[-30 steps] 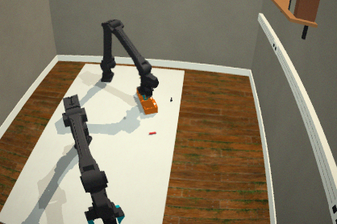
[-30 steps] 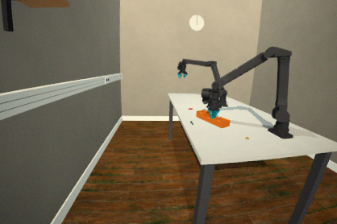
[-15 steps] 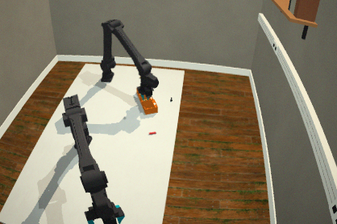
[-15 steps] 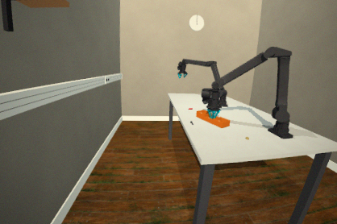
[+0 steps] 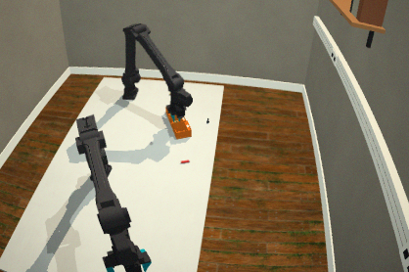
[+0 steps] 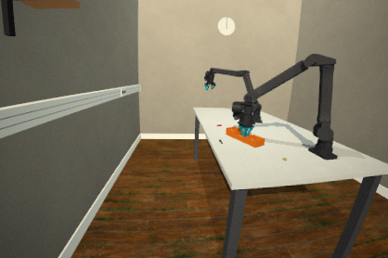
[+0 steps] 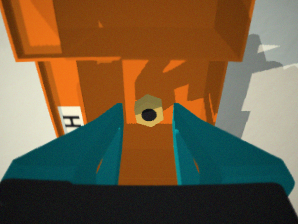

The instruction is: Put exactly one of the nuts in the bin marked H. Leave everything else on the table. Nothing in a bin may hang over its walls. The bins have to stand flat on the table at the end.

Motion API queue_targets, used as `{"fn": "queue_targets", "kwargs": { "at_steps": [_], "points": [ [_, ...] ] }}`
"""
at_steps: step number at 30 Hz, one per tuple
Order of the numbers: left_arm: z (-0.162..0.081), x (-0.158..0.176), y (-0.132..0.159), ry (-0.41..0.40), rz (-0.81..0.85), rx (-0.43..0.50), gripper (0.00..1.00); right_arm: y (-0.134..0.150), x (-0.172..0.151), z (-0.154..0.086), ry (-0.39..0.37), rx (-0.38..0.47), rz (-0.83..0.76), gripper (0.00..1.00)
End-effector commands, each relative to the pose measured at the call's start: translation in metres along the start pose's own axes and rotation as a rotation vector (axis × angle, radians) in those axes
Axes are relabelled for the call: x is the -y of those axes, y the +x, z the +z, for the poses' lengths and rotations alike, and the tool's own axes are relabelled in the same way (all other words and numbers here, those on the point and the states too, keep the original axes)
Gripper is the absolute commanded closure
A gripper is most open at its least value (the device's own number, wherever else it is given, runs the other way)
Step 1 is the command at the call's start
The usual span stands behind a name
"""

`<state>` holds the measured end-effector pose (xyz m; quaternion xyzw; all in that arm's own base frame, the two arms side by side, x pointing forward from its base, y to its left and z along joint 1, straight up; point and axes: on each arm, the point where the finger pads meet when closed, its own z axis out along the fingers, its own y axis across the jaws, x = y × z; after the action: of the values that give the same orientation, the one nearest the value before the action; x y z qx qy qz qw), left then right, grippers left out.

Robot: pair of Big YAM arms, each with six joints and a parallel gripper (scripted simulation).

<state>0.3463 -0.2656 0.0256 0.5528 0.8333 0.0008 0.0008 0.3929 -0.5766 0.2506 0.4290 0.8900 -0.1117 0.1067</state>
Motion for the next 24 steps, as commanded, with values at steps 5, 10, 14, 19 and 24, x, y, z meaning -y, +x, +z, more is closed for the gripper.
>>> {"fn": "queue_targets", "kwargs": {
  "at_steps": [5, 10, 14, 19, 24],
  "points": [
    [-0.033, -0.013, -0.017, -0.026, -0.002, 0.053, 0.7, -0.003, 0.001, -0.008, 0.001, 0.015, 0.001, 0.0],
    [-0.032, -0.012, -0.016, -0.021, -0.002, 0.044, 0.7, -0.003, 0.001, -0.008, 0.001, 0.015, 0.001, 0.0],
    [-0.045, -0.013, -0.017, -0.029, -0.002, 0.057, 0.7, -0.003, 0.001, -0.008, 0.001, 0.015, 0.001, 0.0],
    [-0.048, -0.013, -0.016, -0.025, -0.002, 0.05, 0.7, -0.003, 0.001, -0.008, 0.001, 0.015, 0.001, 0.0],
    [-0.066, -0.013, -0.016, -0.03, -0.002, 0.059, 0.7, -0.003, 0.001, -0.008, 0.001, 0.015, 0.001, 0.0]
  ]
}}
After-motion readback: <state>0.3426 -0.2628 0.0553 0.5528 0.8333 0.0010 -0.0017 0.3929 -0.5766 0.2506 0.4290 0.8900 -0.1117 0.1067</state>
